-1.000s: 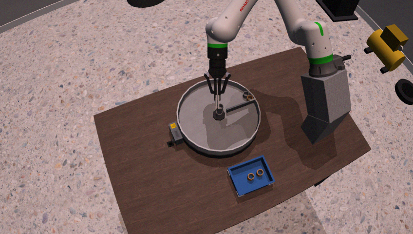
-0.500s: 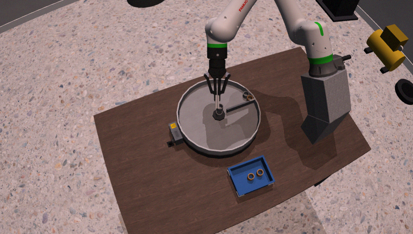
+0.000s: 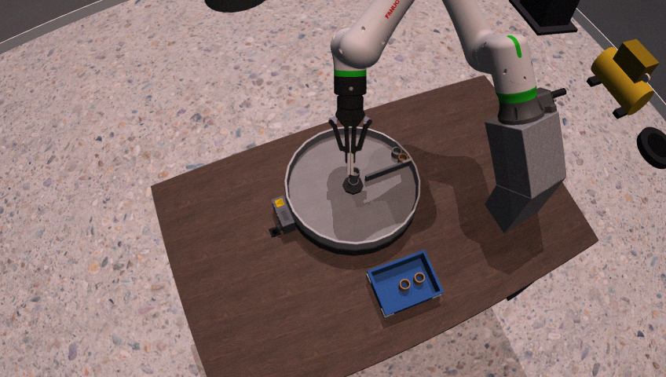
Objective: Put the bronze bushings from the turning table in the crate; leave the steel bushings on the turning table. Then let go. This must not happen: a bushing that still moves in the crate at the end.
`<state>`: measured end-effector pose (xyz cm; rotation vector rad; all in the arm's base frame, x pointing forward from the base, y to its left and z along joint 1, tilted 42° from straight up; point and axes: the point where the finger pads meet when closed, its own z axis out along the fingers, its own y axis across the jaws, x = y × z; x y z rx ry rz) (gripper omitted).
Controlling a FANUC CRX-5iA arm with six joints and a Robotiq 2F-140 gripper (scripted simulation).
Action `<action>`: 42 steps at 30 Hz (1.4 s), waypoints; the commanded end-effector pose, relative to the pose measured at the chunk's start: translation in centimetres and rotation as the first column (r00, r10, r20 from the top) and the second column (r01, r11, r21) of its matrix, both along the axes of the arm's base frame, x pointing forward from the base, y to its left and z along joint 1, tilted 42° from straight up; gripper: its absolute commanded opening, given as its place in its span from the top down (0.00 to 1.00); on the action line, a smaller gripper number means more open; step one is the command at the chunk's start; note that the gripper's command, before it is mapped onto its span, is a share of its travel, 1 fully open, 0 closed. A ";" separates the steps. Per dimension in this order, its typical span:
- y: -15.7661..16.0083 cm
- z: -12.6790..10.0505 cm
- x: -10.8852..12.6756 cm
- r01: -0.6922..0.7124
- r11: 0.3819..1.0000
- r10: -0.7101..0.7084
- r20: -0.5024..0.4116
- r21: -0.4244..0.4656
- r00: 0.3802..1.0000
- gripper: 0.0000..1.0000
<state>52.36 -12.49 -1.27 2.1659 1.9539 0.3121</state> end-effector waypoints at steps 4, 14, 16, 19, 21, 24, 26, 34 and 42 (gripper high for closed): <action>-0.1 -0.1 0.0 0.000 1.000 0.000 0.000 0.000 1.000 1.00; -1.4 -1.5 0.5 0.000 1.000 0.000 0.000 0.000 1.000 1.00; -1.4 -1.5 0.5 0.000 1.000 0.000 0.000 0.000 1.000 1.00; -1.4 -1.5 0.5 0.000 1.000 0.000 0.000 0.000 1.000 1.00; -1.4 -1.5 0.5 0.000 1.000 0.000 0.000 0.000 1.000 1.00; -1.4 -1.5 0.5 0.000 1.000 0.000 0.000 0.000 1.000 1.00; -1.4 -1.5 0.5 0.000 1.000 0.000 0.000 0.000 1.000 1.00; -1.4 -1.5 0.5 0.000 1.000 0.000 0.000 0.000 1.000 1.00; -1.4 -1.5 0.5 0.000 1.000 0.000 0.000 0.000 1.000 1.00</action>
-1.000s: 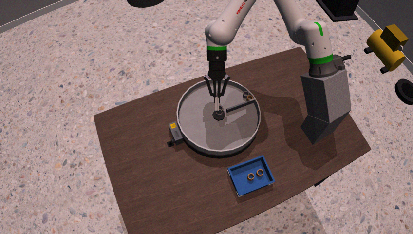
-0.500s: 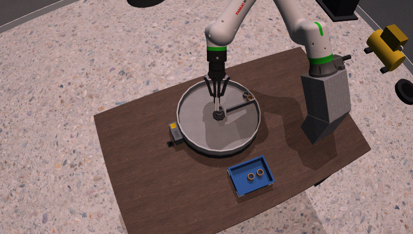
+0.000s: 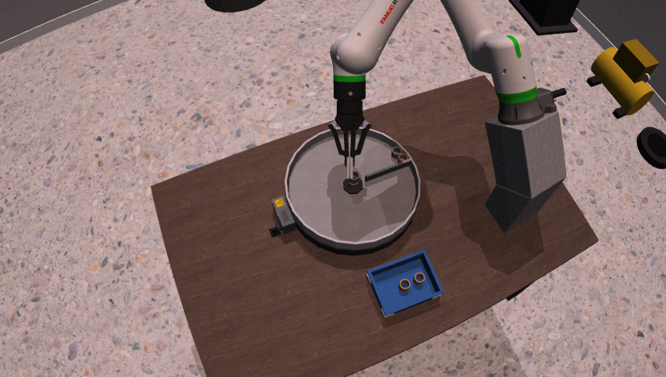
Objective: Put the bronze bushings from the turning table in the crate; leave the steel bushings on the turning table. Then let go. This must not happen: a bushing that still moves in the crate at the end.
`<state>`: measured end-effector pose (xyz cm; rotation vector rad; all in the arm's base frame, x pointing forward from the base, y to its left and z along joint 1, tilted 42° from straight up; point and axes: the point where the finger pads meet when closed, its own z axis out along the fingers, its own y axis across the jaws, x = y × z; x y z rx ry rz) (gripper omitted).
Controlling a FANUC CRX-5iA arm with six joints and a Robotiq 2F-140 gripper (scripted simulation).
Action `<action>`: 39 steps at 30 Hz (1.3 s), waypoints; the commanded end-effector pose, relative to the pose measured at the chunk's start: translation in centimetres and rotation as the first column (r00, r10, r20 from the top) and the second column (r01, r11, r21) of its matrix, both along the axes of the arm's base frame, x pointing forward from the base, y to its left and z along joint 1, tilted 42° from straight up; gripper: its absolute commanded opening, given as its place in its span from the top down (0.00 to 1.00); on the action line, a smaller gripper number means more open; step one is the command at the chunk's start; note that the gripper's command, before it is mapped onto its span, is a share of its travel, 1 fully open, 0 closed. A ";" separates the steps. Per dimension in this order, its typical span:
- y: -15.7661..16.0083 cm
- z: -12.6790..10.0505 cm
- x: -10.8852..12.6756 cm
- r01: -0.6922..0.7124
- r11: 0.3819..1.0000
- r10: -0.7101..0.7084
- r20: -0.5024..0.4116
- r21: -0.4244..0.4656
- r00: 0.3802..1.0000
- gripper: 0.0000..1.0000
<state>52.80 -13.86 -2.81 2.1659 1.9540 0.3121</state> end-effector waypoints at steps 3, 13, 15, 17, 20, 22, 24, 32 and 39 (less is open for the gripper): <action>0.0 0.0 0.0 0.000 1.000 0.000 0.000 0.000 1.000 1.00; 0.0 0.0 0.0 0.000 1.000 0.000 0.000 0.000 1.000 1.00; -0.1 -0.1 0.0 0.000 1.000 0.000 0.000 0.000 1.000 1.00; -0.1 -0.1 0.1 0.000 1.000 0.000 0.000 0.000 1.000 1.00; -0.1 -0.1 0.1 0.000 1.000 0.000 0.000 0.000 1.000 1.00; -0.2 -0.2 0.1 0.000 1.000 0.000 0.000 0.000 1.000 1.00; -0.2 -0.2 0.1 0.000 1.000 0.000 0.000 0.000 1.000 1.00; -0.4 -0.4 0.1 0.000 1.000 0.000 0.000 0.000 1.000 1.00; -0.4 -0.4 0.1 0.000 1.000 0.000 0.000 0.000 1.000 1.00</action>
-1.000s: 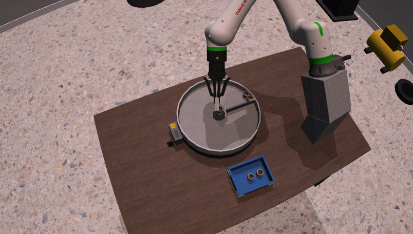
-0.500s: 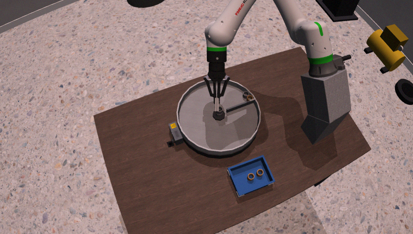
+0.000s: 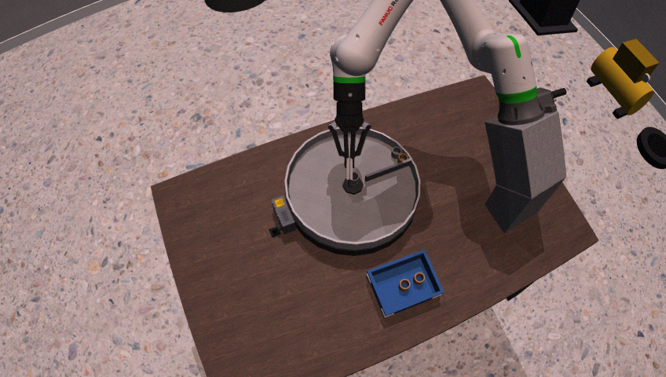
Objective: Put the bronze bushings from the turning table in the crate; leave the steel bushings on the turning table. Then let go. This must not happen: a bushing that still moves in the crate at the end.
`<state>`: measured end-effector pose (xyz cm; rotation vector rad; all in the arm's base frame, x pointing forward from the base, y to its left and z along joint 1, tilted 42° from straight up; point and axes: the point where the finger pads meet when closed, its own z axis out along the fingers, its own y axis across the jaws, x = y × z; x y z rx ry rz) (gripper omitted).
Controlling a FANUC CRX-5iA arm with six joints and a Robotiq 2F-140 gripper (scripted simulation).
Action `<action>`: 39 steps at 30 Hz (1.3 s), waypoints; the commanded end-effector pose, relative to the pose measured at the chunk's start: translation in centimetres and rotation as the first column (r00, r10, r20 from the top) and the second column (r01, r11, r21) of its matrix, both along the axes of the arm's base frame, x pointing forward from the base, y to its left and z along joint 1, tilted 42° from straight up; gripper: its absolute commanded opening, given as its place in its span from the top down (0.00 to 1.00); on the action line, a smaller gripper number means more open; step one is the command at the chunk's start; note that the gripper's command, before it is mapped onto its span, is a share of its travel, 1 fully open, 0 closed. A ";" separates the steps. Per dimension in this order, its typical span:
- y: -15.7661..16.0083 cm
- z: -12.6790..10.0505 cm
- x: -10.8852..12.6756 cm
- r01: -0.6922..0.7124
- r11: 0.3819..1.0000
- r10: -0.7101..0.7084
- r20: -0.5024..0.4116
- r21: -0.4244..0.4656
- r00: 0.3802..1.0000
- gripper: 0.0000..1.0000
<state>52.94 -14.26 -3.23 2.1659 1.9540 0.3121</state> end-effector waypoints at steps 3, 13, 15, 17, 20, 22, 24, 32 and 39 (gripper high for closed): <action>0.0 0.0 0.0 0.000 1.000 0.000 0.000 0.000 1.000 1.00; 0.0 0.0 0.0 0.000 1.000 0.000 0.000 0.000 1.000 1.00; 0.0 0.0 0.0 0.000 1.000 0.000 0.000 0.000 1.000 1.00; 0.0 0.0 0.0 0.000 1.000 0.000 0.000 0.000 1.000 1.00; 0.0 0.0 0.0 0.000 1.000 0.000 0.000 0.000 1.000 1.00; 0.0 0.0 0.0 0.000 1.000 0.000 0.000 0.000 1.000 1.00; 0.0 0.0 0.0 0.000 1.000 0.000 0.000 0.000 1.000 1.00; 0.0 0.0 0.0 0.000 1.000 0.000 0.000 0.000 1.000 1.00; 0.0 0.0 0.0 0.000 1.000 0.000 0.000 0.000 1.000 0.93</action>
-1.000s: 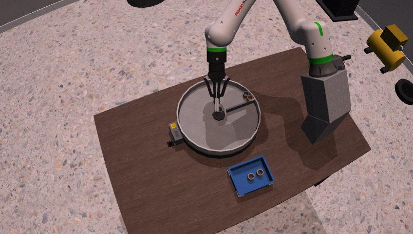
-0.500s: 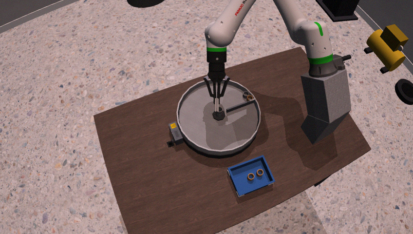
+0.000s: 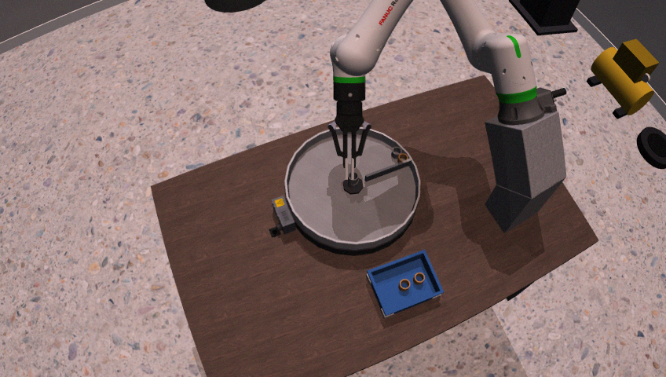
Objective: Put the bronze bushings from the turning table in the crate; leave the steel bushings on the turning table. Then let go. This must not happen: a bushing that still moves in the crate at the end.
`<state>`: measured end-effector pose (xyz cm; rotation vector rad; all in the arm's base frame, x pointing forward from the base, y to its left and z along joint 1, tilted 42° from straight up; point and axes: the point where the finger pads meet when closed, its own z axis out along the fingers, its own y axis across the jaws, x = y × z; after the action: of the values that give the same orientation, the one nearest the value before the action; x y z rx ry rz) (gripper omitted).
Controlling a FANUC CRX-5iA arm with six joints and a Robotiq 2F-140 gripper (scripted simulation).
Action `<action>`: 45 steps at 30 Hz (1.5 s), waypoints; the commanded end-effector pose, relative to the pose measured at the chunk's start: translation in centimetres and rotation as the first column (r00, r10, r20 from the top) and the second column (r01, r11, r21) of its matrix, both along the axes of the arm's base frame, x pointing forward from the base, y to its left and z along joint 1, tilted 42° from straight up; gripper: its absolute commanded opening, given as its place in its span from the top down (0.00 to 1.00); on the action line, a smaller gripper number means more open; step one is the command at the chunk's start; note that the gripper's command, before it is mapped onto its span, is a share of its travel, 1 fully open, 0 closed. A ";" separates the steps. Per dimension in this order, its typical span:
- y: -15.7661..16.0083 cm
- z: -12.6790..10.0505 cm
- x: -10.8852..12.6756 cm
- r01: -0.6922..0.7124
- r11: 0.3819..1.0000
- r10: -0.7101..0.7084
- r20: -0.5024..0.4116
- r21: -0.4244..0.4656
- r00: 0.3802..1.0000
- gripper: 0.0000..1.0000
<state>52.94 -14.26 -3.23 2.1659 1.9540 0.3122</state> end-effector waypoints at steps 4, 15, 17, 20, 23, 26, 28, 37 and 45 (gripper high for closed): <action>0.0 0.0 0.0 0.000 1.000 0.000 0.000 0.000 1.000 0.93; 0.0 0.0 0.0 0.000 1.000 0.000 0.000 0.000 1.000 0.93; 0.0 0.0 0.0 0.000 1.000 0.000 0.000 0.000 1.000 0.93; 0.0 0.0 0.0 0.000 1.000 0.000 0.000 0.000 1.000 0.93; 0.0 0.0 0.0 0.000 1.000 0.000 0.000 0.000 1.000 0.93; 0.0 0.0 0.0 0.000 1.000 0.000 0.000 0.000 1.000 0.93; 0.0 0.0 0.0 0.000 1.000 0.000 0.000 0.000 1.000 0.93; 1.3 1.5 -0.3 0.000 1.000 0.000 0.000 0.000 1.000 0.93; 2.0 2.3 -0.5 0.000 1.000 0.000 0.000 0.000 1.000 0.93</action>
<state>52.41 -12.25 -0.93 2.1660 1.9540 0.3122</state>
